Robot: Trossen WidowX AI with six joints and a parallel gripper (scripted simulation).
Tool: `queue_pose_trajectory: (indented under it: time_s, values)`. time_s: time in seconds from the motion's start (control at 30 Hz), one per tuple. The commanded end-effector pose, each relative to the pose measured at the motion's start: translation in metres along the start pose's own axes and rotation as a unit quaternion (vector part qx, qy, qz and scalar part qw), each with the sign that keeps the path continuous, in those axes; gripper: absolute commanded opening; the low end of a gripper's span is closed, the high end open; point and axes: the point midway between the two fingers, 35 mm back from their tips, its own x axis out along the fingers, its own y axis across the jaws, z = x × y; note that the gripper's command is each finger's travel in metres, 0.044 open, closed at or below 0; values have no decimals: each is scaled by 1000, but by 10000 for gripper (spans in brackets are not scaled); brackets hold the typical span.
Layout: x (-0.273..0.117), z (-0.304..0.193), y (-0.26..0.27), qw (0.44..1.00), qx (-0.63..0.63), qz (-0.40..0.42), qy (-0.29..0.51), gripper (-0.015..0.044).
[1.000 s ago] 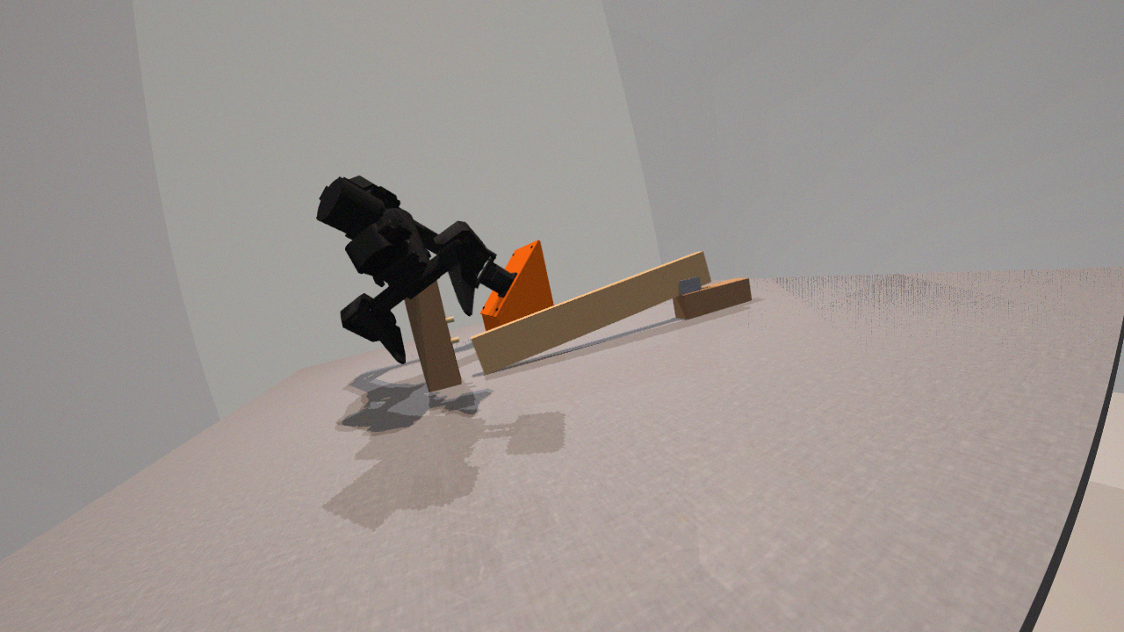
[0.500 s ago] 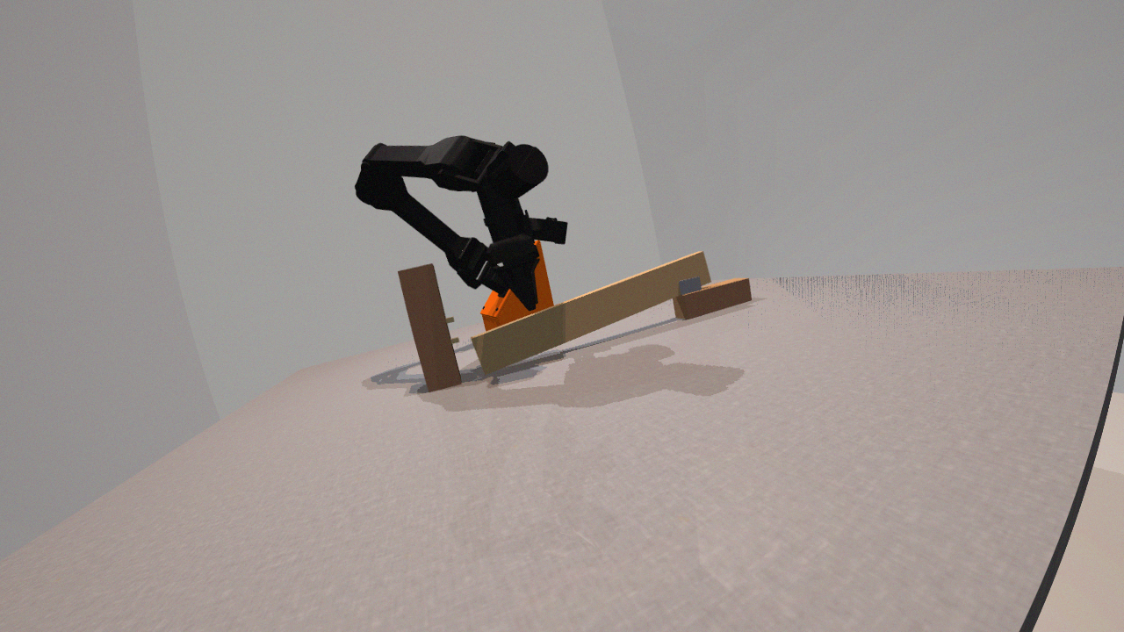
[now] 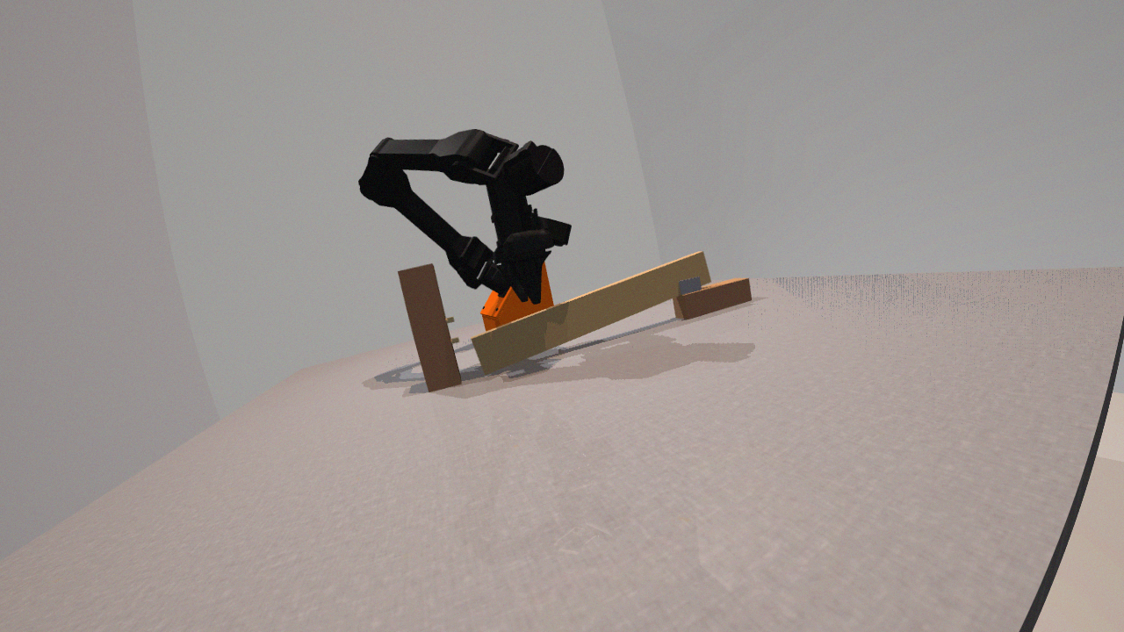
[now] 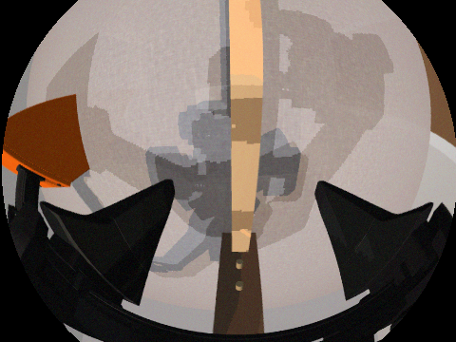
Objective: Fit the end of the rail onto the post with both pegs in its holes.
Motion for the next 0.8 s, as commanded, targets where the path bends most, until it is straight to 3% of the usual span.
queue_pose_trajectory:
  time_s: [0.0, 0.77]
  values:
    - [6, -1, 0, 1000, -4, 1, 3, 440]
    - [43, 0, -1, 1000, -4, 0, 2, 440]
